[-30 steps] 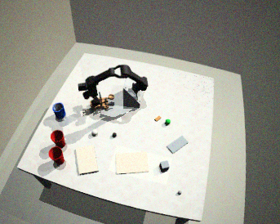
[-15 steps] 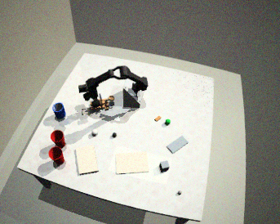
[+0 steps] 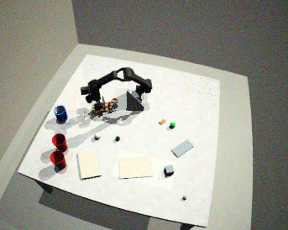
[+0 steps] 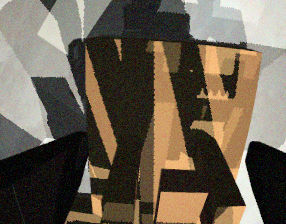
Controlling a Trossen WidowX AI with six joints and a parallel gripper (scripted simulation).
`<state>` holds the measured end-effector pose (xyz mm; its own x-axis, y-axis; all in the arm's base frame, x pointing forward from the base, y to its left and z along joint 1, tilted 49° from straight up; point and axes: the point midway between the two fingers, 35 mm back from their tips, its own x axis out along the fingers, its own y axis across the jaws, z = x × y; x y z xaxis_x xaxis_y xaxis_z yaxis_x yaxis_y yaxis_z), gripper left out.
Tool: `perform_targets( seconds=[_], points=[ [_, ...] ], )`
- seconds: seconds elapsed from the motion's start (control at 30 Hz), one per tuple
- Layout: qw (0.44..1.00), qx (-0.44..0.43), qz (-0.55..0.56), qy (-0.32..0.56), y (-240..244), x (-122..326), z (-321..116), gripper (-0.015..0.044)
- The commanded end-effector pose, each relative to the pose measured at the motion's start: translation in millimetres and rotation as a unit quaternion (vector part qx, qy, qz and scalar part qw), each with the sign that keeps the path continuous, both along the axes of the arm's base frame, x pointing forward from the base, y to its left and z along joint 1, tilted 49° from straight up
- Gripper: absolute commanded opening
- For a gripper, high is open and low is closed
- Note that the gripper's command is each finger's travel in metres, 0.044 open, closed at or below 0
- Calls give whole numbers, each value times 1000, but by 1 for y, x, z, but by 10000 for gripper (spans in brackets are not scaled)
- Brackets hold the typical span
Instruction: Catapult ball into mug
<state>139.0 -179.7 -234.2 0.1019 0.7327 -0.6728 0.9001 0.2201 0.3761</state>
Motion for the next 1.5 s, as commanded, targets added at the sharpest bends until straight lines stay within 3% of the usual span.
perform_targets(
  seconds=[0.0,0.17,0.4,0.63,0.83,1.47],
  points=[
    [1000,-2,1,-1,-18,-1,13,420],
    [1000,-3,1,1,-71,-11,64,440],
    [1000,-4,-3,1,-65,-9,56,440],
    [1000,-22,-6,-3,-110,-18,100,440],
    [998,-25,34,-36,-86,23,94,300],
    [955,-63,212,-198,1,163,138,300]
  ],
)
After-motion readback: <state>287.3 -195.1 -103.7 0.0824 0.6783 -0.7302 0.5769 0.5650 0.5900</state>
